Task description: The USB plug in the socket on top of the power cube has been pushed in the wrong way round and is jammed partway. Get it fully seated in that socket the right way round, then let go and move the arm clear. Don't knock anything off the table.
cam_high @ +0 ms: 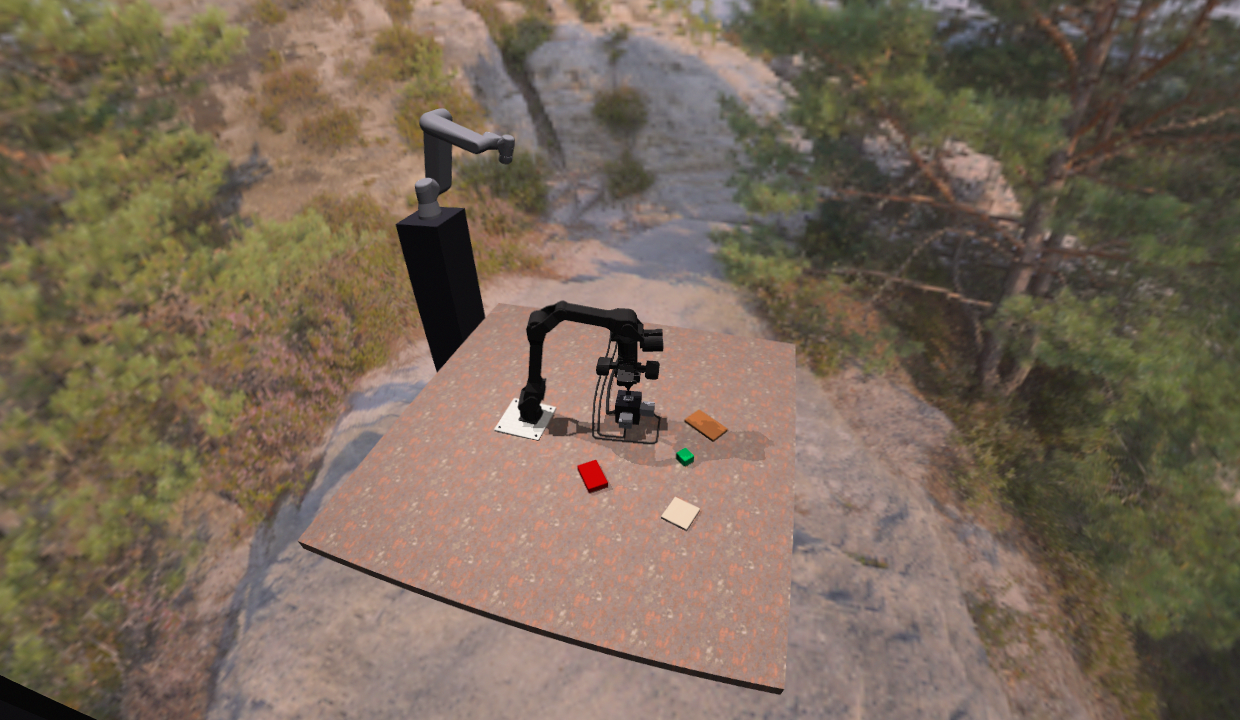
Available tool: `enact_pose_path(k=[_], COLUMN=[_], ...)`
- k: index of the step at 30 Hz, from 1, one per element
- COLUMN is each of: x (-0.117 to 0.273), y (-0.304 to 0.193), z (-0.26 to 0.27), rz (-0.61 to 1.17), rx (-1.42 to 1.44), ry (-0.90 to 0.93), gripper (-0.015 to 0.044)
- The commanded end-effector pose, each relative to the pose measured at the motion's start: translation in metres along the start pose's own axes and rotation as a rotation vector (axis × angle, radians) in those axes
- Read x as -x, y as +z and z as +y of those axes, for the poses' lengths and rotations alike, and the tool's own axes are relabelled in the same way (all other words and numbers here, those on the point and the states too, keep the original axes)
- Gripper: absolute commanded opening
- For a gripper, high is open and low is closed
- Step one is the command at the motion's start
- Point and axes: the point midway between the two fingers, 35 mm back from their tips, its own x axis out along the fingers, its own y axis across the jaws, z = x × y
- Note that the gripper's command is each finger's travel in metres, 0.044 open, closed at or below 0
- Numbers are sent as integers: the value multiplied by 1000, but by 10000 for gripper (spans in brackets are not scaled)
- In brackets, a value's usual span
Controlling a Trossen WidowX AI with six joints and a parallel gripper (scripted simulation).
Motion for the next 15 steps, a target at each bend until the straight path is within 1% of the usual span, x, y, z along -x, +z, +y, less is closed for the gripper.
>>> enact_pose_path(k=[1,15], x=[0,-2], y=[-1,-1], z=[0,0], rz=[6,6], rx=[-2,-2], ry=[2,2], gripper=[0,0])
